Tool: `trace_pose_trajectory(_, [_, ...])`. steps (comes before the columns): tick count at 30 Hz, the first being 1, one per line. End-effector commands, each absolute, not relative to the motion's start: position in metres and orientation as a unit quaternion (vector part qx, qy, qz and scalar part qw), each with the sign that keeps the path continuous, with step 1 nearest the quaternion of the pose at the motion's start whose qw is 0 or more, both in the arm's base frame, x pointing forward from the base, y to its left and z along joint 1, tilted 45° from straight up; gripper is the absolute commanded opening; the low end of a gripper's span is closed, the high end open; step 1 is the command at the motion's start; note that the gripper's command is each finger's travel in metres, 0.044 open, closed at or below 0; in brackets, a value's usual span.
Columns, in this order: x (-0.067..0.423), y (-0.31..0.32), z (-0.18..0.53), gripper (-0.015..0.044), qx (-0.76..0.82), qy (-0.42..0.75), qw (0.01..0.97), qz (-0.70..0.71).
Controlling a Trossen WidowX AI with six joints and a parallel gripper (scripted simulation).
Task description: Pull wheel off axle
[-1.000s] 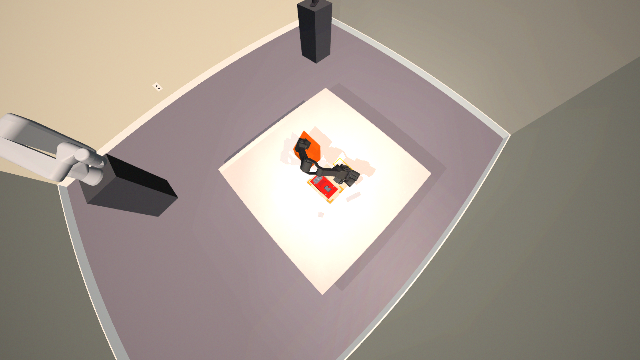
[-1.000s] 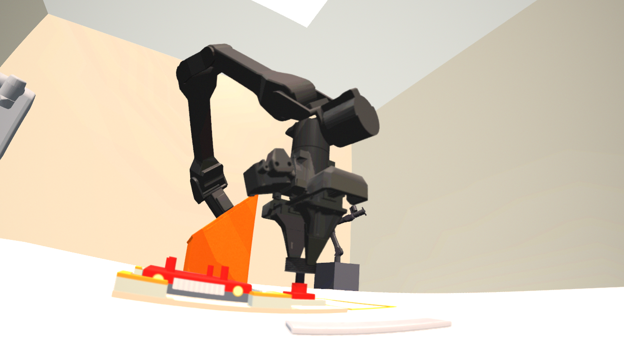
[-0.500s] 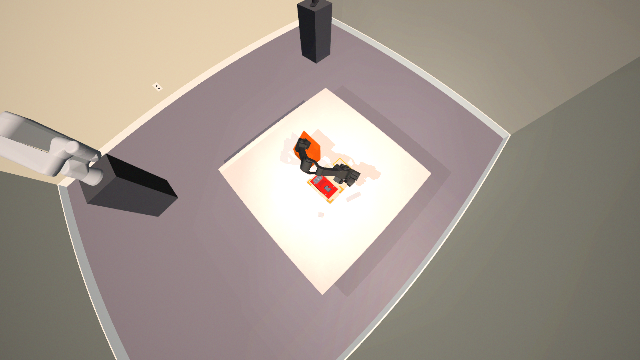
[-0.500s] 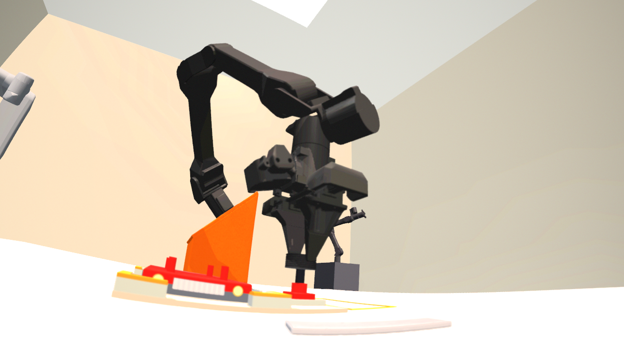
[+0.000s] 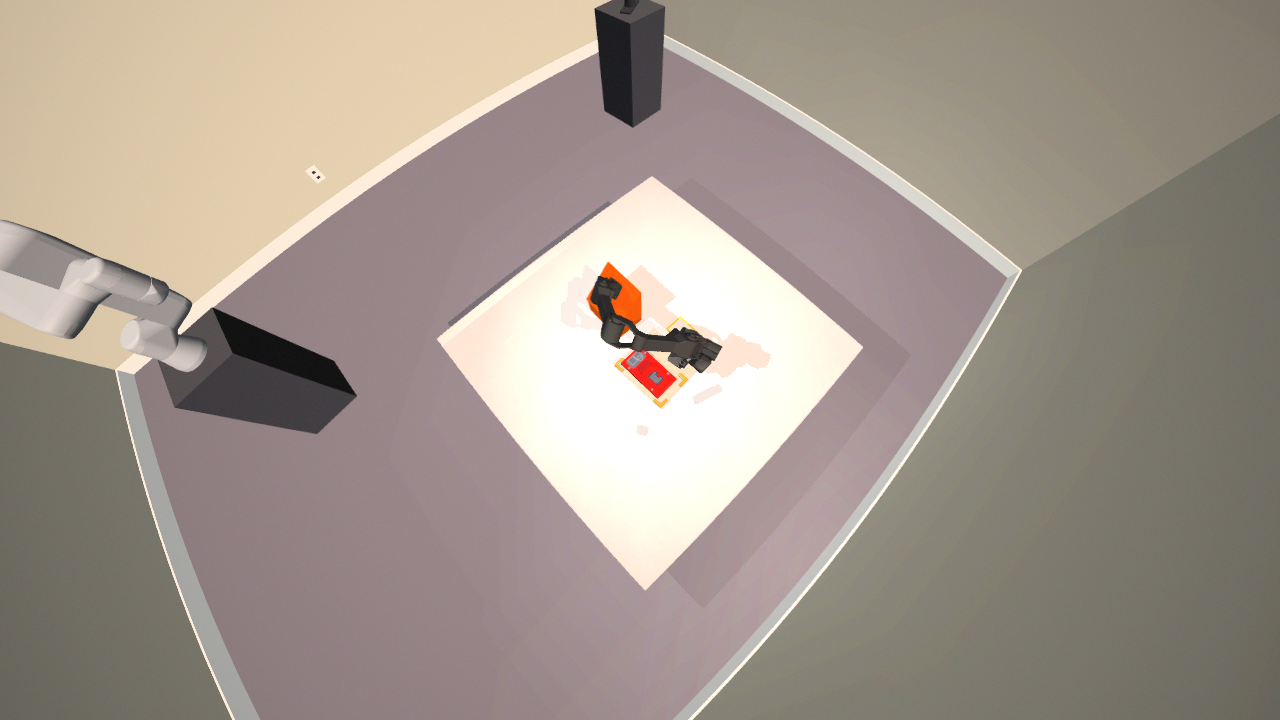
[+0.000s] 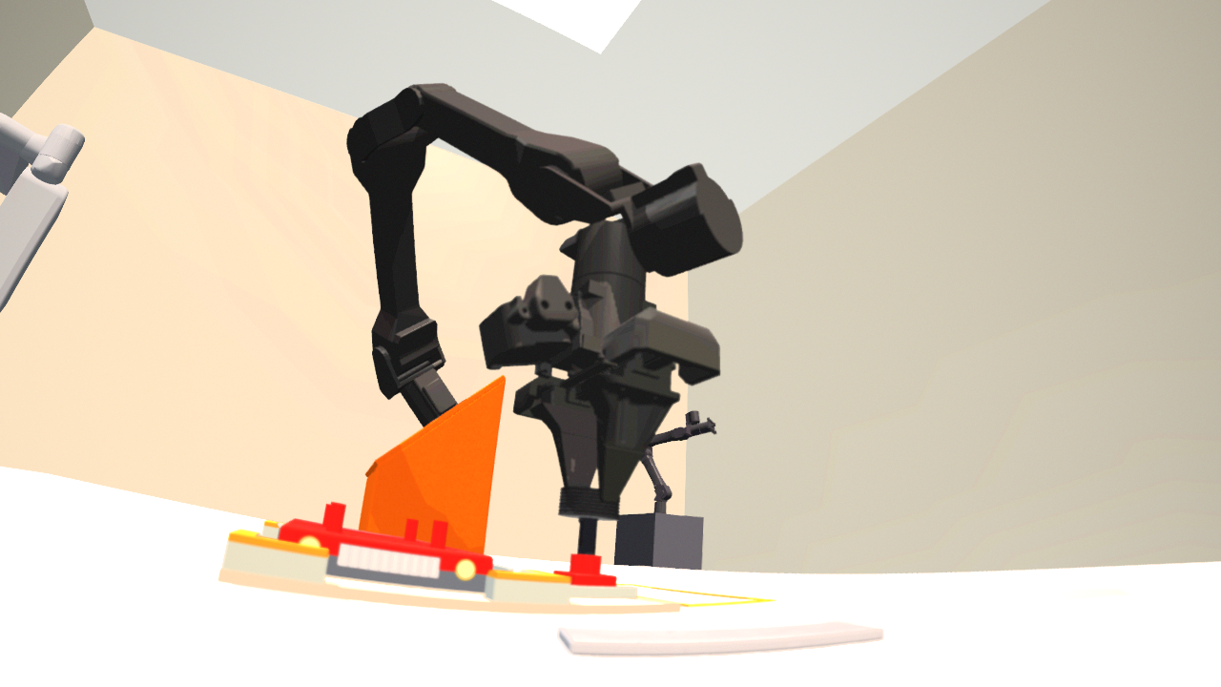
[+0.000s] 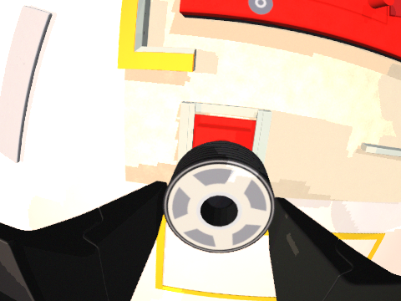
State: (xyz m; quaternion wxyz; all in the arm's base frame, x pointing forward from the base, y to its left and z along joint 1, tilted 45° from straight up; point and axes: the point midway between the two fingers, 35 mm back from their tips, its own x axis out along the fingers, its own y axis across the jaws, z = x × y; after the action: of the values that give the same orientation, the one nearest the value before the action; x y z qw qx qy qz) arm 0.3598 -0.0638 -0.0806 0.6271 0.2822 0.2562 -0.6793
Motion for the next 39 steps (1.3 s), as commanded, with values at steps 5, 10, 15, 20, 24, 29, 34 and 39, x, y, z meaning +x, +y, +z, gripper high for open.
trace_pose_trajectory(5, [0.361, -0.06, -0.077, 0.0, 0.286, 0.255, 0.627, -0.678])
trace_pose_trajectory(10, [0.361, -0.058, -0.076, 0.0, 0.286, 0.255, 0.627, -0.678])
trace_pose_trajectory(15, [0.361, -0.057, -0.075, 0.0, 0.286, 0.255, 0.627, -0.678])
trace_pose_trajectory(20, [0.361, -0.056, -0.074, 0.0, 0.285, 0.255, 0.628, -0.678])
trace_pose_trajectory(24, [0.361, -0.055, -0.073, 0.0, 0.285, 0.255, 0.628, -0.678])
trace_pose_trajectory(29, [0.362, -0.048, -0.065, 0.0, 0.286, 0.256, 0.627, -0.678])
trace_pose_trajectory(34, [0.36, -0.032, -0.05, 0.0, 0.286, 0.256, 0.627, -0.678])
trace_pose_trajectory(39, [0.358, -0.034, -0.055, 0.0, 0.28, 0.258, 0.629, -0.678])
